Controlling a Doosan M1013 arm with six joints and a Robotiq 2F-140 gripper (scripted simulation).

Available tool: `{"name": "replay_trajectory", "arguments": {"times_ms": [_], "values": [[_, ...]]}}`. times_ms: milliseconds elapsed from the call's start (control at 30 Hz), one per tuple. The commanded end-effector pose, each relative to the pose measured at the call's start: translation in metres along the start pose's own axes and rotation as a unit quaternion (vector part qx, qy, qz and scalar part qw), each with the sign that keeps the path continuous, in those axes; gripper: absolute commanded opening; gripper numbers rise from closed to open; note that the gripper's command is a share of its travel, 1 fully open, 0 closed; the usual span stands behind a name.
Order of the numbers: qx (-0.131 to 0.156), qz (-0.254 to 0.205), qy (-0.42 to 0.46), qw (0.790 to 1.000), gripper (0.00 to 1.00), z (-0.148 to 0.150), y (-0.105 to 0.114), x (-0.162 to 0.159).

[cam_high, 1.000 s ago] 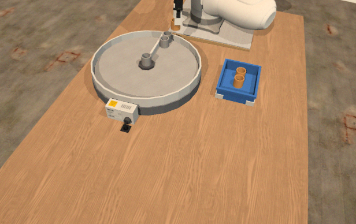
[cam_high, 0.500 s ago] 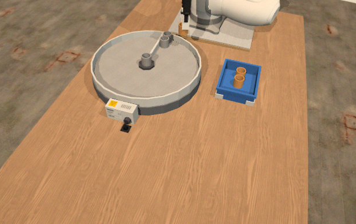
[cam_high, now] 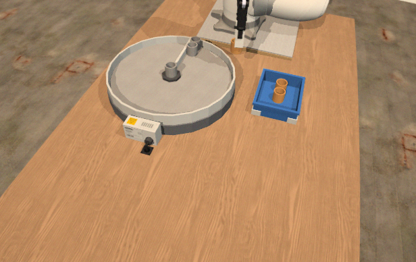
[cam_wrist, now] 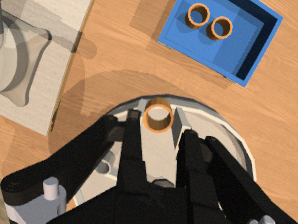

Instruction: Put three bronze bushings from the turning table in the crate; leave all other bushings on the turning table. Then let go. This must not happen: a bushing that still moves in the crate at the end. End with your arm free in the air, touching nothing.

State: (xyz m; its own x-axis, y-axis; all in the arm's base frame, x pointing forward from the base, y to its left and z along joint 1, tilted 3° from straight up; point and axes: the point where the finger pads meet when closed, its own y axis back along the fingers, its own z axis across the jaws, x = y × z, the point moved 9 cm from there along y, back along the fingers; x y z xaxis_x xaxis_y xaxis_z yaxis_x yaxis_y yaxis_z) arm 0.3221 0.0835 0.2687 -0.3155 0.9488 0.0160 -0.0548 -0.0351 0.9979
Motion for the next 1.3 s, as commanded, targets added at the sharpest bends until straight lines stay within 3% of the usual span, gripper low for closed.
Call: {"name": "replay_trajectory", "arguments": {"times_ms": [0,67,567,1267], "values": [[0.003,-0.008,-0.025,1.000,0.00,0.031,-0.001,0.031],[0.003,-0.008,-0.025,1.000,0.00,0.031,-0.001,0.031],[0.003,-0.008,-0.105,0.994,0.00,0.124,-0.004,0.134],[0.003,-0.008,-0.112,0.994,0.00,0.133,-0.004,0.144]]}}
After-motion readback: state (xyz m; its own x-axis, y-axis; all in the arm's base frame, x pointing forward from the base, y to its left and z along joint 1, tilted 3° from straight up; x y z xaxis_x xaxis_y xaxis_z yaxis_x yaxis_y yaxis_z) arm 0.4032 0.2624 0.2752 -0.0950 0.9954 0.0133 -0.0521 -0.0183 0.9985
